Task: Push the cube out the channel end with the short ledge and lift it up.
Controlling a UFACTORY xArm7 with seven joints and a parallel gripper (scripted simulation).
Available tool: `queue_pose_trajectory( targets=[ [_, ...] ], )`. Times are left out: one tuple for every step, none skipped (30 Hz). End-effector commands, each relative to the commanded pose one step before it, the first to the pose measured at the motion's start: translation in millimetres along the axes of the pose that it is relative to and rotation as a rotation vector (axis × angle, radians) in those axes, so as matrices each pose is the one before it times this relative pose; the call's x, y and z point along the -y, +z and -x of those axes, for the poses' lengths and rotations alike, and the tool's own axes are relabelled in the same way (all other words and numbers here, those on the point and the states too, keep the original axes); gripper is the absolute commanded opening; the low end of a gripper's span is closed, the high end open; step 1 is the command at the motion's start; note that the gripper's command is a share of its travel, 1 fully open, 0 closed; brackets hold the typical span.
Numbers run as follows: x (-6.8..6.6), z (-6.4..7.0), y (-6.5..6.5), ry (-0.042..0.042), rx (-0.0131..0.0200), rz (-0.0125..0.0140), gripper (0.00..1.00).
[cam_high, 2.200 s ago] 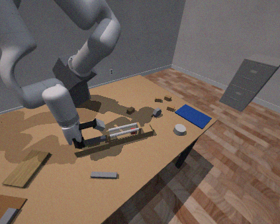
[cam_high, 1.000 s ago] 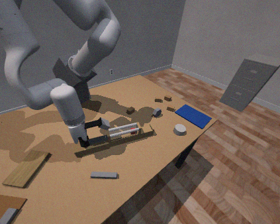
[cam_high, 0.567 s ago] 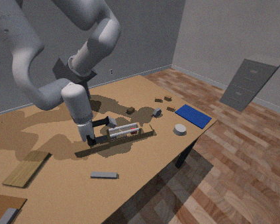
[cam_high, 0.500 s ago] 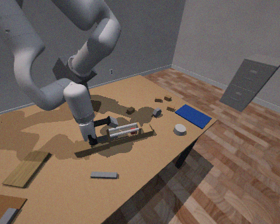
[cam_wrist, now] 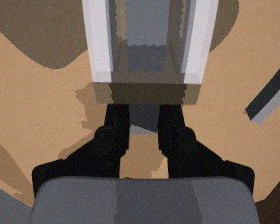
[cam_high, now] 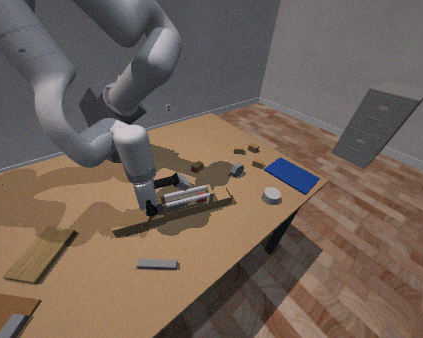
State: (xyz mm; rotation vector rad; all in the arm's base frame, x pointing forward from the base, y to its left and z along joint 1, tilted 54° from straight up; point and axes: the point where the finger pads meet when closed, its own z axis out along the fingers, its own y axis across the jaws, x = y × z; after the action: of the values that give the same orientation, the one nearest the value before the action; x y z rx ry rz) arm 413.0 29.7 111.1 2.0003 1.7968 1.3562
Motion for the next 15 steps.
queue_pose_trajectory(
  targets=[
    [-0.63, -6.31, -0.22, 0.00012, 0.0018, 0.00172, 0.0],
    [-0.01, -1.04, 0.01, 0.0, 0.0, 0.0, 0.0],
    [0.0, 0.0, 0.0, 0.0, 0.0, 0.0, 0.0],
    [0.0, 0.0, 0.0, 0.0, 0.0, 0.0, 0.0],
    [-0.01, -0.88, 0.0, 0.0, 0.0, 0.0, 0.0],
    [0.0, -0.73, 0.0, 0.0, 0.0, 0.0, 0.0],
    [0.0, -0.59, 0.0, 0.0, 0.0, 0.0, 0.0],
    [0.0, -0.46, 0.0, 0.0, 0.0, 0.0, 0.0],
    [0.0, -0.34, 0.0, 0.0, 0.0, 0.0, 0.0],
    [0.0, -0.24, 0.0, 0.0, 0.0, 0.0, 0.0],
    [0.0, -0.15, 0.0, 0.0, 0.0, 0.0, 0.0],
    [0.0, -0.08, 0.0, 0.0, 0.0, 0.0, 0.0],
    [0.0, -0.03, 0.0, 0.0, 0.0, 0.0, 0.0],
    [0.0, 0.0, 0.0, 0.0, 0.0, 0.0, 0.0],
    [0.0, 0.0, 0.0, 0.0, 0.0, 0.0, 0.0]
  ],
)
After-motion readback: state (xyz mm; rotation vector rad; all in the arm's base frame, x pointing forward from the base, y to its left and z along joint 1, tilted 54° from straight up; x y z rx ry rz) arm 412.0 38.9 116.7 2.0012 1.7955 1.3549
